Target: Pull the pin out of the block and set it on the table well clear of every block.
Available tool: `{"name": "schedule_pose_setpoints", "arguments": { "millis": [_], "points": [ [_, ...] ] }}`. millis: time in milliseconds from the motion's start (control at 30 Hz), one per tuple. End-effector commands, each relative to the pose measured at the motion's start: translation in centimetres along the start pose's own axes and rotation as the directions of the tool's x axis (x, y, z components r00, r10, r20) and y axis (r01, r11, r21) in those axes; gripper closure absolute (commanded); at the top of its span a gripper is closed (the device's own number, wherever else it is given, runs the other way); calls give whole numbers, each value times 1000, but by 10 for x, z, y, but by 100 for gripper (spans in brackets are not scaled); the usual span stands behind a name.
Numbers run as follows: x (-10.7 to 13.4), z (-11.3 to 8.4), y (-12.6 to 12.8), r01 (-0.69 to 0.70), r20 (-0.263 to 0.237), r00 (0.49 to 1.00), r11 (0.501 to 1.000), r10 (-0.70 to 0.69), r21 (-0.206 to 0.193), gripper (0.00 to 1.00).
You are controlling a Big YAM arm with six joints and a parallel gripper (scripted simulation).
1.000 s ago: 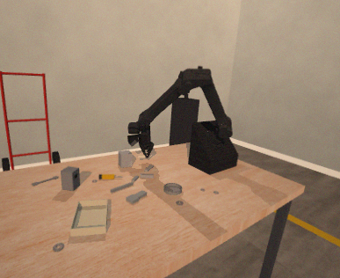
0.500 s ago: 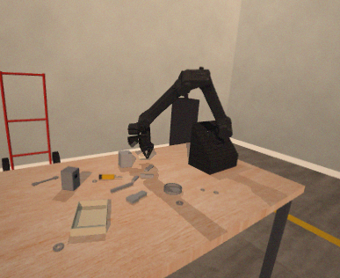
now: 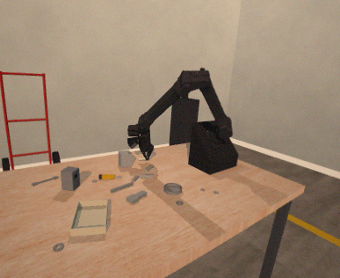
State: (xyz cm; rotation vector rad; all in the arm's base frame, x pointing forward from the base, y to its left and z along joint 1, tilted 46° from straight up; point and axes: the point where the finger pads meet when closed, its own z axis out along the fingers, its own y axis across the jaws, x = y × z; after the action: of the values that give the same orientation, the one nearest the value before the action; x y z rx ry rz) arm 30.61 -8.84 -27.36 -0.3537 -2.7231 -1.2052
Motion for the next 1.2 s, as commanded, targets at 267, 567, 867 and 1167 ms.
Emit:
{"name": "schedule_pose_setpoints", "arguments": {
  "millis": [267,567,867,1167],
  "points": [
    [-1,14,4,-3,-10,1000,1000,3,1,100],
    [-1,14,4,-3,-10,1000,1000,3,1,100],
    [0,21,6,-5,-13,1000,1000,5,0,100],
    [0,21,6,-5,-13,1000,1000,5,0,100]
  ]
}}
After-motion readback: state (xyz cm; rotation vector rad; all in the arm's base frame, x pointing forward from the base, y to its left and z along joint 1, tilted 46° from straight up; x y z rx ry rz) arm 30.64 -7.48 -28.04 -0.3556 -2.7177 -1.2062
